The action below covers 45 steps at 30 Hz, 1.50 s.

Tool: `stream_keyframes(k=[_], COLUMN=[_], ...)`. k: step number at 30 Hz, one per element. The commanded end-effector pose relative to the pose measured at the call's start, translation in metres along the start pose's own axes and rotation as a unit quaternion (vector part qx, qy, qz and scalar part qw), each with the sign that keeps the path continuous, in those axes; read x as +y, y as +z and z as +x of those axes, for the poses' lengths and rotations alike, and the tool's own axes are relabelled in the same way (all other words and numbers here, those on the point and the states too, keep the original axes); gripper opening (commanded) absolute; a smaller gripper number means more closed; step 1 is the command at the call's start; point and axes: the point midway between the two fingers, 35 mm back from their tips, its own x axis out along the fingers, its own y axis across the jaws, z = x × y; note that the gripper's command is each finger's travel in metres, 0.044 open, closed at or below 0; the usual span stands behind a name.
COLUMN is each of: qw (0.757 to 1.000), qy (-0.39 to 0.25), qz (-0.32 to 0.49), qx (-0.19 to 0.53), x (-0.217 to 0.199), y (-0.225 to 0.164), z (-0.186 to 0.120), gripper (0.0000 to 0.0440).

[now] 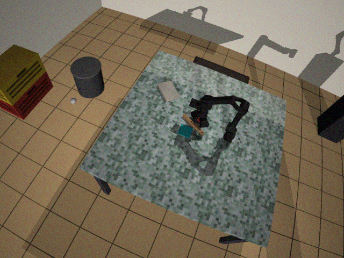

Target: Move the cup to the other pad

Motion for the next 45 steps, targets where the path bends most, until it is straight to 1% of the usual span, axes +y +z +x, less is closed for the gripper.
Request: stream_keyframes(k=[1,8,18,27,36,45], qw=[1.0,0.999,0.996,0.993,0.988,0.982], qy=[0.0,-0.006,-0.018,-0.029,-0.039,-0.045], qz=[-0.023,-0.046,-0.068,-0.089,-0.113,-0.135], qx=[-0.011,-0.025,-0.048,-0.072,-0.098,-0.12], x=[-0.002,-0.003,0.003,0.016,0.037,0.061], y=[0.006,0.014,0.03,0.049,0.071,0.094], z=[-0.007,-0.024,-0.051,-0.07,-0.08,-0.081], gripper=[0.0016,0.0029,0.0022,0.002,0.0006,0.0])
